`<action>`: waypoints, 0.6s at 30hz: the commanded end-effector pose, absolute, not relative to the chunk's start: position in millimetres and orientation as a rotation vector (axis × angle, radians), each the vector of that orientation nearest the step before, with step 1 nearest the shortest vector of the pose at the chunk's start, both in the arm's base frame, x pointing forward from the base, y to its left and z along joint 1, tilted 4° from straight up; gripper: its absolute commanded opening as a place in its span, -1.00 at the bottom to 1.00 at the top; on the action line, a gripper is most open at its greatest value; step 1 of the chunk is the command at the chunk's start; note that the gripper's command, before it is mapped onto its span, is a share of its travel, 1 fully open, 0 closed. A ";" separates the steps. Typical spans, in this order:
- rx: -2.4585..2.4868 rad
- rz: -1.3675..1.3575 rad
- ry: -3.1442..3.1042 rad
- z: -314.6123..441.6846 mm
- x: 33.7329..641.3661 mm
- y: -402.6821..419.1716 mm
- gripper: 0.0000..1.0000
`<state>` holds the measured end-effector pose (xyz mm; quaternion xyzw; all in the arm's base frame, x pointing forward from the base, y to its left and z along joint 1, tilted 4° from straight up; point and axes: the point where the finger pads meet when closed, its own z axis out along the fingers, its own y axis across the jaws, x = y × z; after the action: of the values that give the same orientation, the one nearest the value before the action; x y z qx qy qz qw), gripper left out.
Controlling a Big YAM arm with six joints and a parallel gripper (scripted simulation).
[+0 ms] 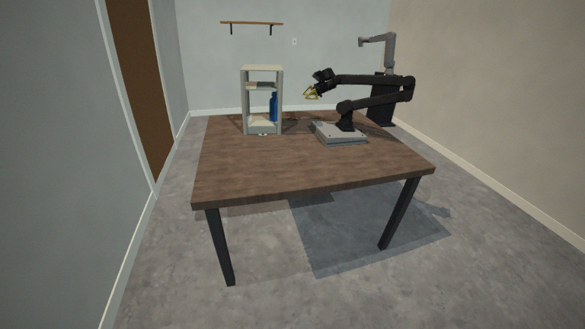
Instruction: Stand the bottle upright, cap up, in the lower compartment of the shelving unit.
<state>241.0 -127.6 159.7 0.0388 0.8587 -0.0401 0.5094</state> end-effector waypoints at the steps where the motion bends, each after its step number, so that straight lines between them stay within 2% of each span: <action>1: 0.044 -0.172 2.019 206.9 240.0 -137.8 0.81; 18: 0.044 -0.173 2.019 209.2 239.9 -138.5 0.81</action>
<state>236.1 -128.3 167.7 0.0311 0.8581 -0.0461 0.5104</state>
